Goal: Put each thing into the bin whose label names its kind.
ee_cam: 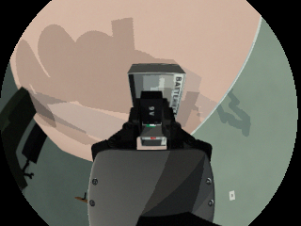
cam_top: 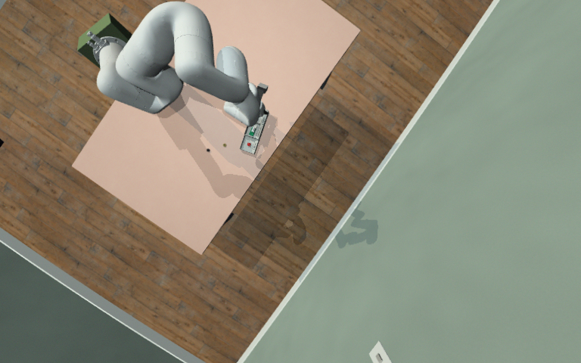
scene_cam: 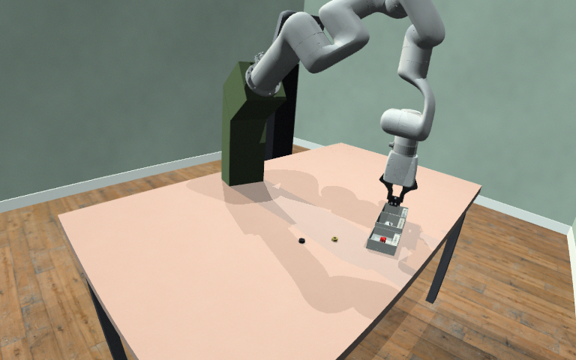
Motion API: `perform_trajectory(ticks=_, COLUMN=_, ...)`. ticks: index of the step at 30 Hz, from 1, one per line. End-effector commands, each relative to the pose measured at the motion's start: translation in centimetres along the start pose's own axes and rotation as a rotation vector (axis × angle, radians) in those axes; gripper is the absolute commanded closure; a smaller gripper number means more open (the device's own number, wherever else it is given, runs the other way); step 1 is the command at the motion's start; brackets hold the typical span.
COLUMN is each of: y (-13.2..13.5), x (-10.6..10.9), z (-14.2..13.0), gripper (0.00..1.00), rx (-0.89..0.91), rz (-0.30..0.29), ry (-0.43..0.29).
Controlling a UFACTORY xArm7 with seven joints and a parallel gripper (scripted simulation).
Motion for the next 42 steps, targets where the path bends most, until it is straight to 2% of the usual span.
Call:
perform_trajectory(ticks=1, y=0.1, x=0.1, z=0.1, gripper=1.00, rx=0.000, rz=-0.001, ry=0.002)
perform_trajectory(ticks=11, y=0.1, x=-0.7, z=0.1, gripper=1.00, rx=0.000, rz=-0.001, ry=0.002)
perform_trajectory(ticks=35, y=0.1, x=-5.1, z=0.1, gripper=1.00, rx=0.000, rz=-0.001, ry=0.002)
perform_trajectory(ticks=42, y=0.1, x=-5.1, z=0.1, gripper=1.00, rx=0.000, rz=-0.001, ry=0.002)
Point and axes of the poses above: the point where the finger pads meet when closed, its own x axis back along the fingers, its own y axis across the jaws, z = x × y, the point moved 8 cm from there along x, back along the fingers, and after that the axes turned 4 degrees about x, right-handed, at the moved point
